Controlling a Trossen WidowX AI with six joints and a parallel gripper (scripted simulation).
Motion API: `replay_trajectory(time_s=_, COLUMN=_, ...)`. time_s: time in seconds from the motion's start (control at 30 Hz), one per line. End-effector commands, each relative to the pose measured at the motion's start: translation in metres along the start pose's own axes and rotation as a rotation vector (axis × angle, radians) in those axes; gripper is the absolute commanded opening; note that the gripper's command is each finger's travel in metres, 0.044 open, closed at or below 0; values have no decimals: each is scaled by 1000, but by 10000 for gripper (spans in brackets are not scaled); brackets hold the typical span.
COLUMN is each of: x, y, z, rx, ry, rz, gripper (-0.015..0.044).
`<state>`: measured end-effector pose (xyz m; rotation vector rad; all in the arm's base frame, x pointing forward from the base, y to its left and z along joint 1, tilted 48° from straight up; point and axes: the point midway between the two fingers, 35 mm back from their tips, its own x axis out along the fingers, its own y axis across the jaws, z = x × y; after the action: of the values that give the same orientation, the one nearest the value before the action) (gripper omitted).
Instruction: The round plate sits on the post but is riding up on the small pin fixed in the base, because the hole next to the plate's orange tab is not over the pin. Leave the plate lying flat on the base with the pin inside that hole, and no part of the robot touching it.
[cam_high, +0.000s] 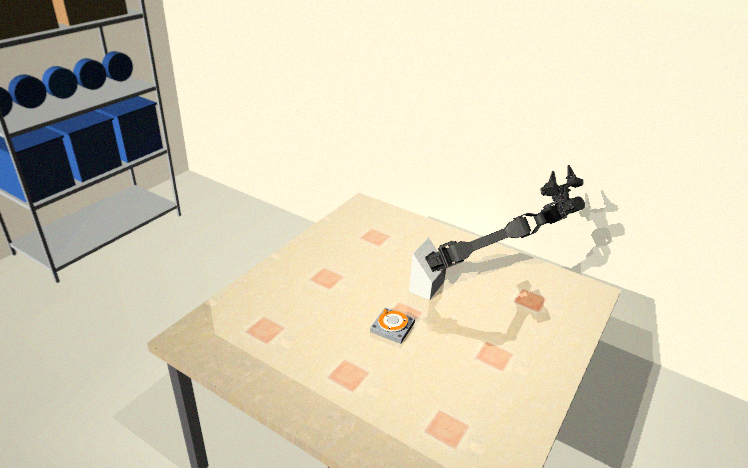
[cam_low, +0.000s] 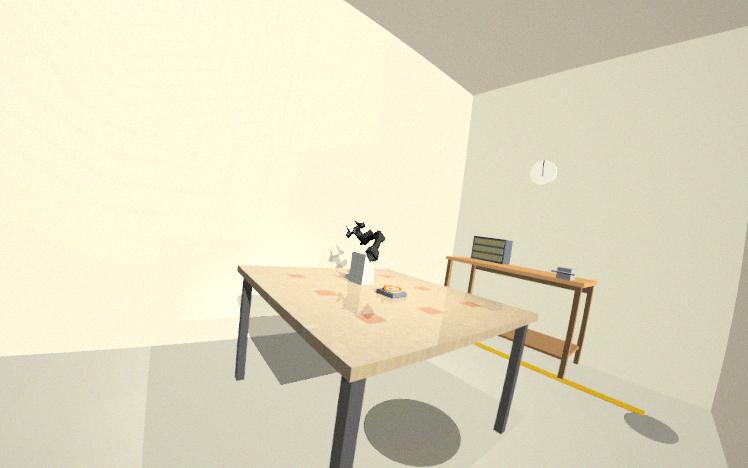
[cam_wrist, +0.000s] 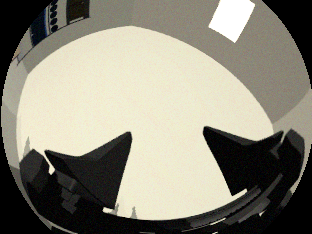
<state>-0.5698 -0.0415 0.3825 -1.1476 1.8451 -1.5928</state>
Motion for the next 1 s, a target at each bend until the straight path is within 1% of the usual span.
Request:
replay_trajectory(time_s=0.0, x=-3, y=-1, z=-2, rx=-2, ry=9, rz=0, gripper=374)
replay_trajectory(time_s=0.07, x=-27, y=-7, z=-19, rx=-20, ry=85, rz=4, gripper=321)
replay_trajectory(time_s=0.13, x=-67, y=-18, z=-45, rx=-21, ry=182, rz=21, gripper=269)
replay_trajectory(time_s=0.23, x=-103, y=-27, z=-64, rx=-16, ry=260, rz=37, gripper=190)
replay_trajectory(time_s=0.3, x=-116, y=-30, z=-70, rx=-12, ry=298, rz=45, gripper=138)
replay_trajectory(time_s=0.33, x=-134, y=-34, z=-78, rx=-7, ry=346, rz=54, gripper=111)
replay_trajectory(time_s=0.4, x=-183, y=-48, z=-95, rx=1, ry=454, rz=73, gripper=59)
replay_trajectory(time_s=0.47, x=-217, y=-59, z=-104, rx=5, ry=524, rz=83, gripper=6)
replay_trajectory(time_s=0.5, x=-235, y=-65, z=-107, rx=7, ry=561, rz=87, gripper=0)
replay_trajectory(time_s=0.53, x=-239, y=-66, z=-108, rx=7, ry=569, rz=89, gripper=0)
replay_trajectory(time_s=0.57, x=-252, y=-71, z=-109, rx=6, ry=596, rz=93, gripper=0)
replay_trajectory(time_s=0.67, x=-320, y=-97, z=-112, rx=3, ry=742, rz=113, gripper=0)
replay_trajectory(time_s=0.77, x=-370, y=-118, z=-108, rx=1, ry=853, rz=125, gripper=0)
replay_trajectory(time_s=0.83, x=-385, y=-123, z=-107, rx=15, ry=891, rz=121, gripper=0)
replay_trajectory(time_s=0.97, x=-465, y=-152, z=-90, rx=92, ry=1107, rz=82, gripper=0)
